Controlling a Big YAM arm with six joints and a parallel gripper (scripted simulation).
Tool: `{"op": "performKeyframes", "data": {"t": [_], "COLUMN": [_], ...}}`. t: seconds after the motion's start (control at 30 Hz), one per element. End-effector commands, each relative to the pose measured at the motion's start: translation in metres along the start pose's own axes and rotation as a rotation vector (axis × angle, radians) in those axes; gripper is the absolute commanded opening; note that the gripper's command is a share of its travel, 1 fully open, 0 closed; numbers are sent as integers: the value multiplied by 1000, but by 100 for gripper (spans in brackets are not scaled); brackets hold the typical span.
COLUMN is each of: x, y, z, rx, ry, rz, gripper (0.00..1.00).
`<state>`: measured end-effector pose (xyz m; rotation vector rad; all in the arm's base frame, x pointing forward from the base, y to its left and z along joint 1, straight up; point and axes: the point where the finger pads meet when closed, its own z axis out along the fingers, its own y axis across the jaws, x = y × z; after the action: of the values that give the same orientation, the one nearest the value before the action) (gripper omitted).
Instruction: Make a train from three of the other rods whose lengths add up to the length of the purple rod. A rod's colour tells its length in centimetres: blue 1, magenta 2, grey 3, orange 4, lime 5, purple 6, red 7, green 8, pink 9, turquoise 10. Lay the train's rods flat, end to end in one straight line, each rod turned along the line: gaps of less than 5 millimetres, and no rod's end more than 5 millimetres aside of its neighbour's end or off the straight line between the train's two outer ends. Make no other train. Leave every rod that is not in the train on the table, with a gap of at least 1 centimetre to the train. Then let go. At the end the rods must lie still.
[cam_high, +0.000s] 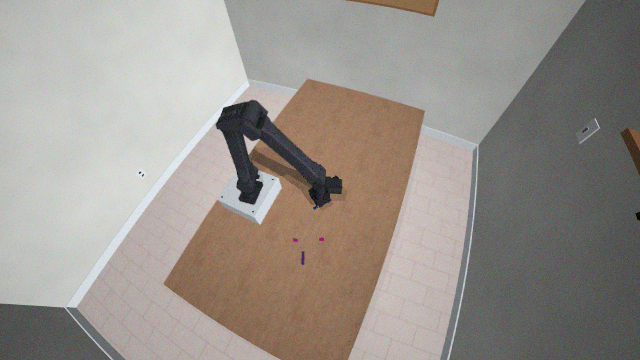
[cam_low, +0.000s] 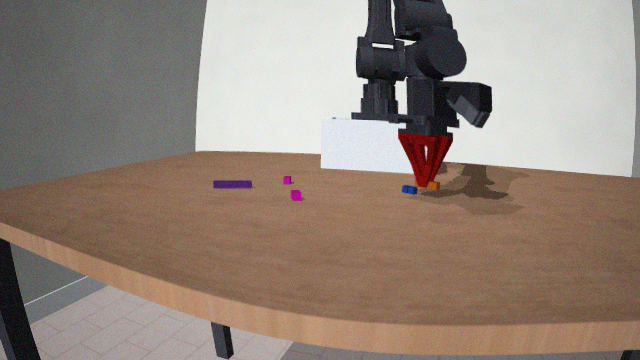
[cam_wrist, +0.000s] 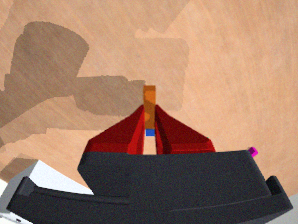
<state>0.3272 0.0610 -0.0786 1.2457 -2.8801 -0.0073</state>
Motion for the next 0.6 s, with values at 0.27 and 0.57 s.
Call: {"op": "performKeyframes", "data": {"t": [0.27, 0.57], "x": [-12, -15], "y": [-5, -7], "z": [-7, -7], "rx": [25, 26], "ry": [-31, -32], "rz": [4, 5], "gripper": [4, 4]}}
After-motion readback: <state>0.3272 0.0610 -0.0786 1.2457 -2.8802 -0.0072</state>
